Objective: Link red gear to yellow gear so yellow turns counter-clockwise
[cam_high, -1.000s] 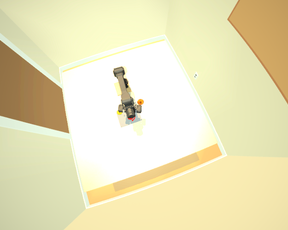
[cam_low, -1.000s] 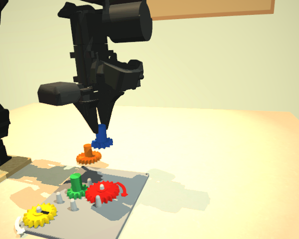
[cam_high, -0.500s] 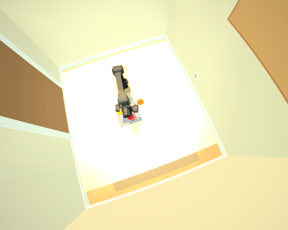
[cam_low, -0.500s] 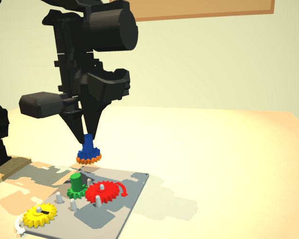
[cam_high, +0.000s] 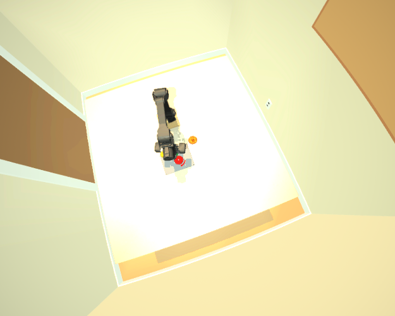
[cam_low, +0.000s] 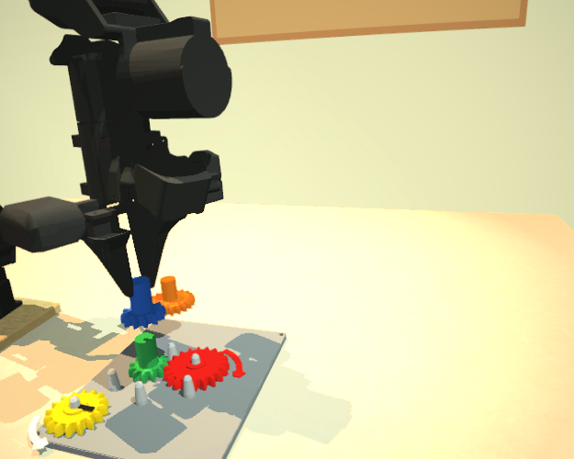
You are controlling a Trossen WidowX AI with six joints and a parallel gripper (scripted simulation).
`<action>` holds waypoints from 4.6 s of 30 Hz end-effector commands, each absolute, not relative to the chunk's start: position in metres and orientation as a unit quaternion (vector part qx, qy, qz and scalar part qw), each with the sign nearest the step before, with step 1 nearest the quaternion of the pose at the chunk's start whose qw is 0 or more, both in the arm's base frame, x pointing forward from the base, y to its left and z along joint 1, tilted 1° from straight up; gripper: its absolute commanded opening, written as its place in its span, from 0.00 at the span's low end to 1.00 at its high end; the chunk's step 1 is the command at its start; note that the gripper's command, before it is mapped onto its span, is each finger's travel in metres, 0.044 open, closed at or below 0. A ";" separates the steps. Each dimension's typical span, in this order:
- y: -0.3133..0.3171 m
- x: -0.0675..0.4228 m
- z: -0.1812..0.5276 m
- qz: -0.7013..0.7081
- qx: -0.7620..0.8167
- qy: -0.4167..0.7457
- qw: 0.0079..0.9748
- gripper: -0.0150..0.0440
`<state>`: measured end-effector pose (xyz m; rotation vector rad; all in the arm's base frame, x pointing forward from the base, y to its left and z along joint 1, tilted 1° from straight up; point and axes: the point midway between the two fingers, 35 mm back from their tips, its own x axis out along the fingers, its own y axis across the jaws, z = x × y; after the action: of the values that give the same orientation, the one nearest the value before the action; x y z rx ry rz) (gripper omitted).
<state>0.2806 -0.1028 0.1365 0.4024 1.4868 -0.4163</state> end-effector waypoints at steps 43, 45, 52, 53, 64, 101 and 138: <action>-0.121 0.248 0.118 -0.008 -0.004 0.695 0.719 0.25; -0.121 0.248 0.118 0.013 -0.025 0.695 0.719 0.25; -0.121 0.248 0.118 0.084 -0.098 0.690 0.712 0.25; -0.121 0.248 0.118 0.094 -0.109 0.689 0.711 0.25; -0.121 0.248 0.118 0.139 -0.155 0.681 0.702 0.25; -0.122 0.250 0.072 0.127 -0.143 0.683 0.704 0.25; -0.122 0.250 0.068 0.219 -0.237 0.660 0.679 0.25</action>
<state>0.2502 -0.1223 0.0693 -0.5673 1.4749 0.5251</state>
